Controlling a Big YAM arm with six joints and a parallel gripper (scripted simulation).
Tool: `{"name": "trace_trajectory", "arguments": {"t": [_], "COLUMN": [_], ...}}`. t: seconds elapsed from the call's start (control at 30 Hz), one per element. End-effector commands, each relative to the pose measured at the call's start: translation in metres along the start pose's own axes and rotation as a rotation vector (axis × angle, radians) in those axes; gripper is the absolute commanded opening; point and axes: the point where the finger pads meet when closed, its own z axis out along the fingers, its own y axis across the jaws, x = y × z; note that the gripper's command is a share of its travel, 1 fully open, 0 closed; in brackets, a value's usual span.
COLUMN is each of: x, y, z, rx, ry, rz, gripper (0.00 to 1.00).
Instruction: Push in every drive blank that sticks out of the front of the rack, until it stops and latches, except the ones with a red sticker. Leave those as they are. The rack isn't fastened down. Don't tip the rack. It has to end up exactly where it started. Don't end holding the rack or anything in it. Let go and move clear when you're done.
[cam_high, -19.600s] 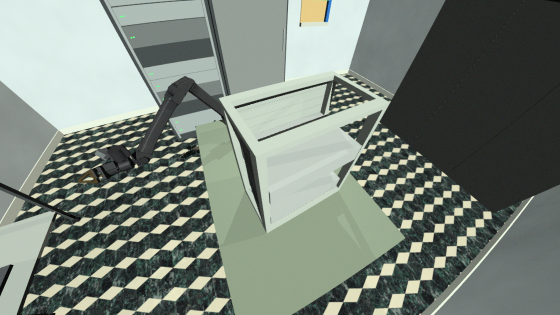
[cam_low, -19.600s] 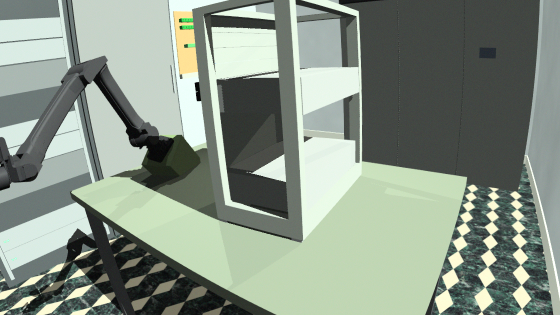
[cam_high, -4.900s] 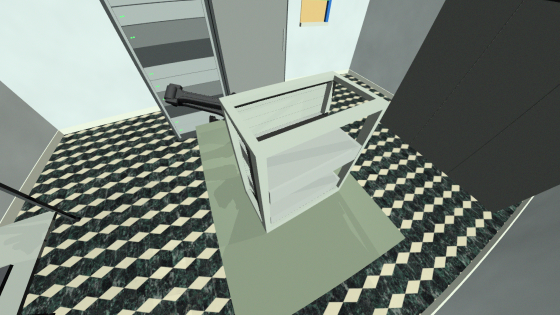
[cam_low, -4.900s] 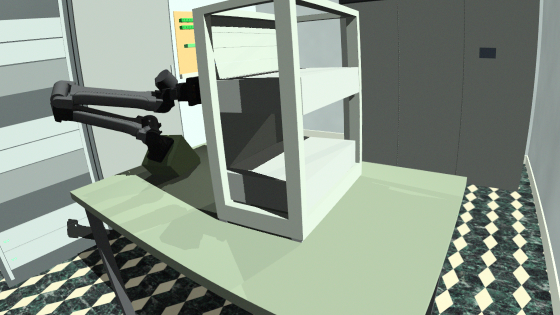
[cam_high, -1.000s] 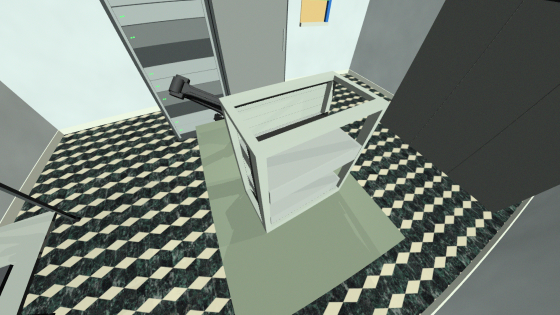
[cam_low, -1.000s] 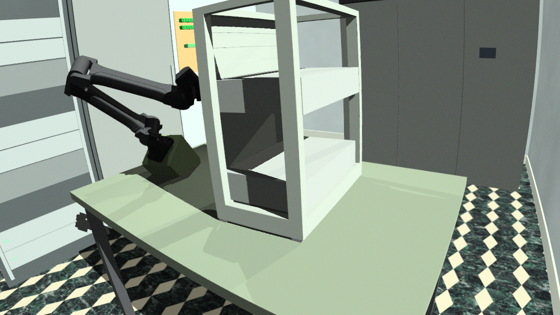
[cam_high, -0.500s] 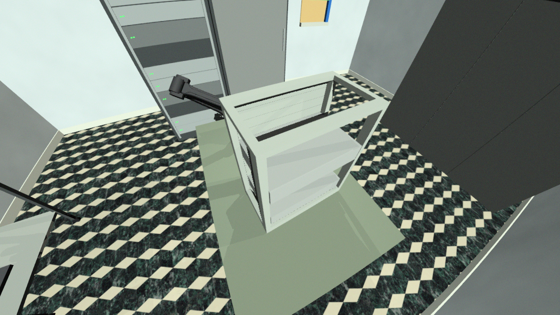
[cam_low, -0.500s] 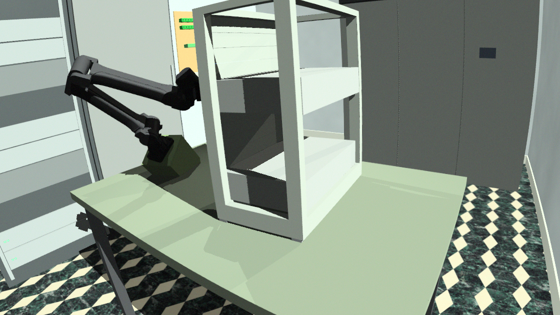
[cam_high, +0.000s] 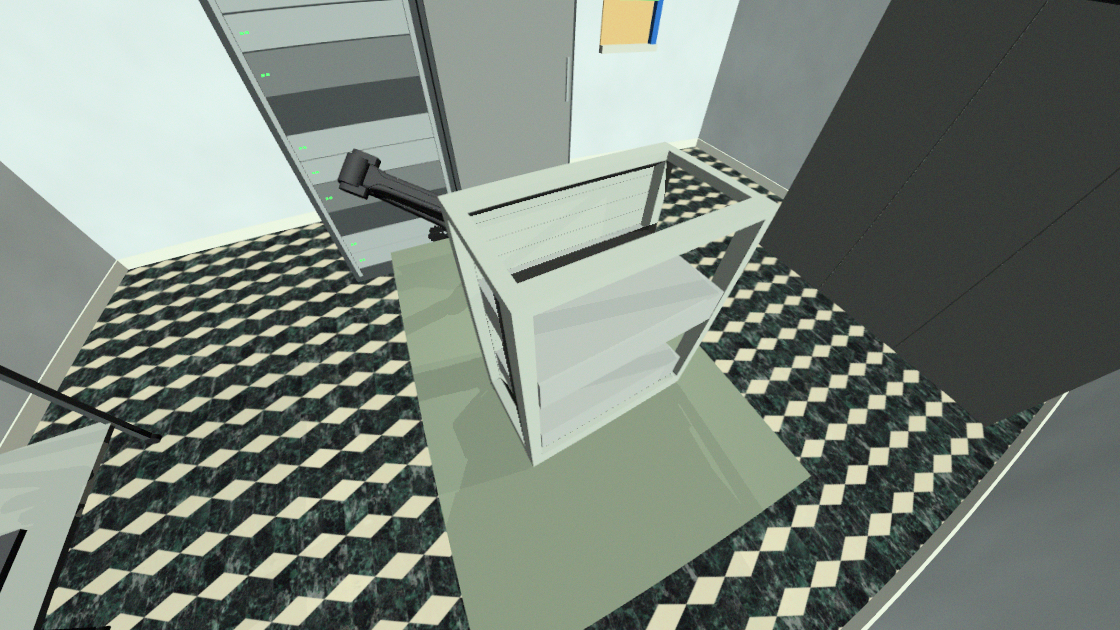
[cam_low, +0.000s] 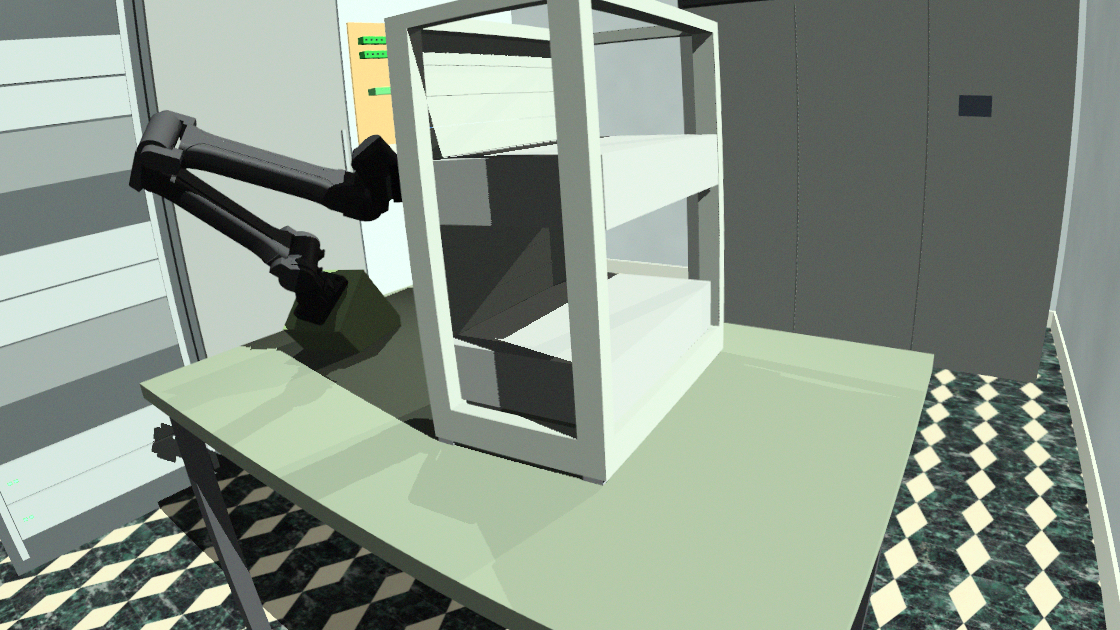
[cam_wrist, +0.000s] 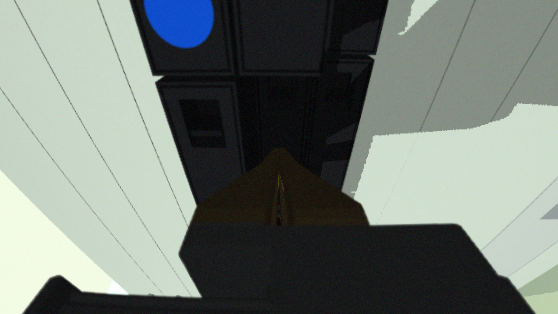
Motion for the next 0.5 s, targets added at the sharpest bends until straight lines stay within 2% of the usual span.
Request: {"name": "trace_trajectory", "arguments": {"t": [0.0,0.23,0.3,0.33,0.37,0.47], "x": [-0.015,-0.016,-0.009,-0.016,-0.011,-0.008], "y": [0.0,0.001,-0.016,-0.009,-0.002,0.0], "z": [0.025,0.023,0.002,-0.004,-0.013,-0.04], "rx": [0.017,0.015,0.037,0.021,0.005,0.001], "ry": [-0.049,-0.052,-0.031,-0.046,-0.035,-0.026], "rz": [0.02,0.022,0.007,0.018,0.018,0.004], "gripper": [0.0,0.0,0.0,0.0,0.0,0.0]}}
